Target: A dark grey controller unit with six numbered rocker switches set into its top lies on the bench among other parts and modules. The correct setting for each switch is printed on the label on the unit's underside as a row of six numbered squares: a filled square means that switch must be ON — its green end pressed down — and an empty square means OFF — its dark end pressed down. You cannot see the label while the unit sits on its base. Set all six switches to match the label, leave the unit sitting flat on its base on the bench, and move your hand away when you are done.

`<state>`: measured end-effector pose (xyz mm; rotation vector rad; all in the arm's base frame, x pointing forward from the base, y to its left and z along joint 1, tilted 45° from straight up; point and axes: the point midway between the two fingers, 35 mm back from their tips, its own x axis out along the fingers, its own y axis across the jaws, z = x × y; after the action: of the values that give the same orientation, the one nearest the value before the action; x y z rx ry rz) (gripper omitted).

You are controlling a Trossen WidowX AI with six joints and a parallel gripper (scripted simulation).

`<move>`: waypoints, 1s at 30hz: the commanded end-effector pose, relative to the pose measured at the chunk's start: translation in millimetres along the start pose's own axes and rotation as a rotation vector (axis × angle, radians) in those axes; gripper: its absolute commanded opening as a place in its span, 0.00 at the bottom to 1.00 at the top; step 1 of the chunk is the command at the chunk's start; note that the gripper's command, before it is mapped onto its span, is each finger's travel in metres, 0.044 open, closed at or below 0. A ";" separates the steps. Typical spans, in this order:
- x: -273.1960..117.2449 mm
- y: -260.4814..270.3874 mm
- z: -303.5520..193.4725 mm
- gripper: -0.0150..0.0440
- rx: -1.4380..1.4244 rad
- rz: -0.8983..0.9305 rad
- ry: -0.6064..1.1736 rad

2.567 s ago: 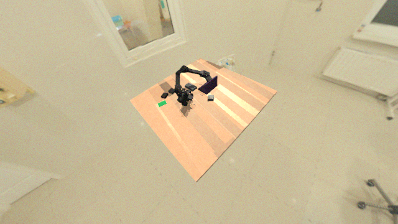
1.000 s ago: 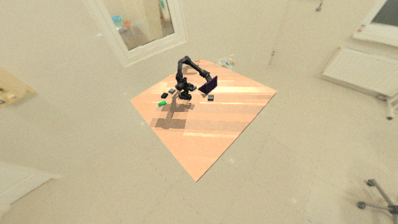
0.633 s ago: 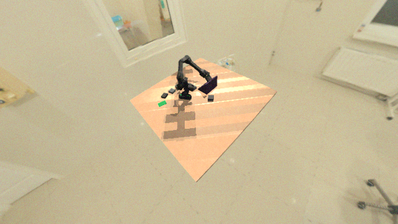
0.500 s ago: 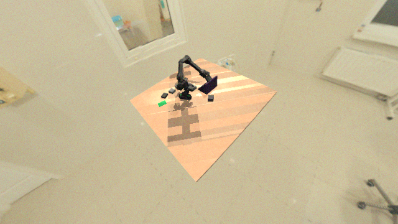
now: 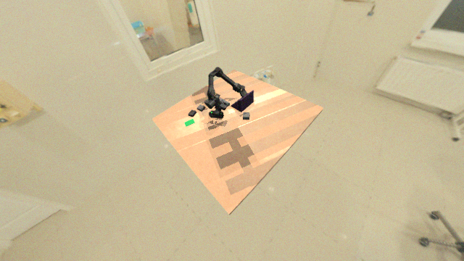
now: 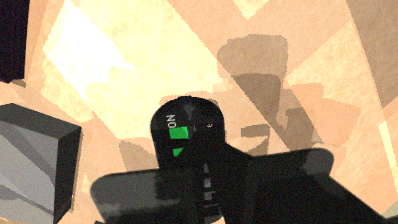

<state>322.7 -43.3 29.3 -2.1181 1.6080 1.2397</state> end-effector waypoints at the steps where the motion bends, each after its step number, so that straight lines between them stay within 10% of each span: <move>1: 6.5 0.4 1.2 0.25 -0.009 0.004 0.003; 30: -36.1 0.1 1.6 0.25 -0.009 0.003 0.002</move>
<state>320.5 -19.3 48.5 -2.1344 1.6121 1.2571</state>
